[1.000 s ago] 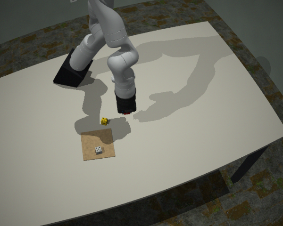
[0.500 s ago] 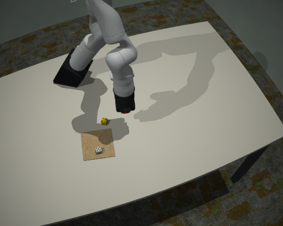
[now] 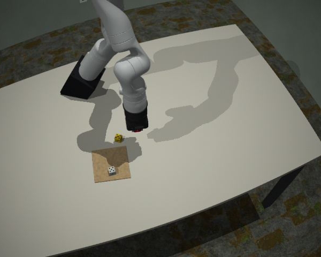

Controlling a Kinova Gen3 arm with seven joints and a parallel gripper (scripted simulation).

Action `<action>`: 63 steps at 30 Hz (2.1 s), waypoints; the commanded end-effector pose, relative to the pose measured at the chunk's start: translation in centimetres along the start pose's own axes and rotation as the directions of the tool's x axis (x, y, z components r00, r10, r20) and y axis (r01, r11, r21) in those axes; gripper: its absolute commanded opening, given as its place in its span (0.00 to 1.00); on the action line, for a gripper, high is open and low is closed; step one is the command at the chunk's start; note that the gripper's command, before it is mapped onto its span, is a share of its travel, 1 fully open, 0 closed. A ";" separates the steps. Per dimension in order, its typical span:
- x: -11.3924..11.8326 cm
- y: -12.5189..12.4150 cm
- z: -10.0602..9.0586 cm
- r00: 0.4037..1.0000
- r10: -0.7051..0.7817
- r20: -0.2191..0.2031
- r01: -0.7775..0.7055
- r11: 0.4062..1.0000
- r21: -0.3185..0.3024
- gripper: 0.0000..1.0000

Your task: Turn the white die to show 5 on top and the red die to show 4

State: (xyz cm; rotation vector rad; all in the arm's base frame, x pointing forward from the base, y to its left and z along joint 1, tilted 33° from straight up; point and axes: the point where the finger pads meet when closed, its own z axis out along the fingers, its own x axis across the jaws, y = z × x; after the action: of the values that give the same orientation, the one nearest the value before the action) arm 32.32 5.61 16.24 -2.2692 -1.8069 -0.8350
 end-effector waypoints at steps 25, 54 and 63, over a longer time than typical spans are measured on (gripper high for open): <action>-12.7 3.6 -0.1 0.993 -0.120 -0.008 0.120 0.993 0.005 0.49; -12.7 3.6 8.9 0.993 -0.120 -0.007 0.120 0.993 0.005 0.49; -12.7 3.6 9.4 0.993 -0.120 -0.007 0.120 0.993 0.005 0.49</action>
State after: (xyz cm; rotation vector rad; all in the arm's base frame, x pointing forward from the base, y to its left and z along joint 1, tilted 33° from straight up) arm 37.10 -2.77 3.07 -2.1740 -1.9573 -0.8526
